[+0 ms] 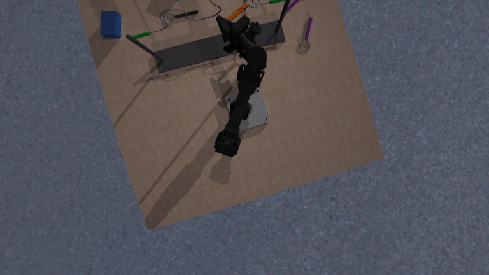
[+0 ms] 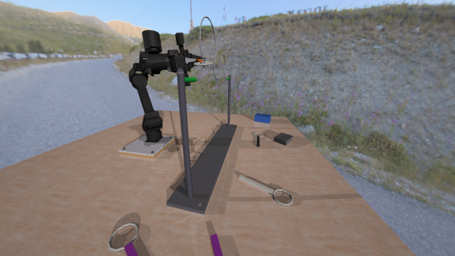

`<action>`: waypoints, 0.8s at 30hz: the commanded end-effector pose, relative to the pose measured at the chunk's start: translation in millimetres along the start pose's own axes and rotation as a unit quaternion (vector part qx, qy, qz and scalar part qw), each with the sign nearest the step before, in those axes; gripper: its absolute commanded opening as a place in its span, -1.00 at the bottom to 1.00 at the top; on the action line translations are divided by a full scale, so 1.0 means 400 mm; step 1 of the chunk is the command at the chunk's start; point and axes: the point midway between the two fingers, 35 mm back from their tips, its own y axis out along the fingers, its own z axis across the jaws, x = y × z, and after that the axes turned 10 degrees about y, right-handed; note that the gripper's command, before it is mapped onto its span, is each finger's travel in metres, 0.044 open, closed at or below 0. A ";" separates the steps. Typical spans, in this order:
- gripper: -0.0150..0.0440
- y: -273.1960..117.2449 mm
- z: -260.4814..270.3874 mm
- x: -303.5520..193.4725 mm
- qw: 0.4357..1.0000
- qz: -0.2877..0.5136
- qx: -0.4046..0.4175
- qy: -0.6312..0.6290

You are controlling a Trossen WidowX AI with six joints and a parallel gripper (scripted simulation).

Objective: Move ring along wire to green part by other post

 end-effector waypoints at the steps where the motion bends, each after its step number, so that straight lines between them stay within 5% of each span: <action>1: -1.00 0.000 0.036 -0.003 0.999 0.003 0.020 0.035; 24: -1.00 -0.014 0.140 0.000 0.993 0.012 0.053 0.105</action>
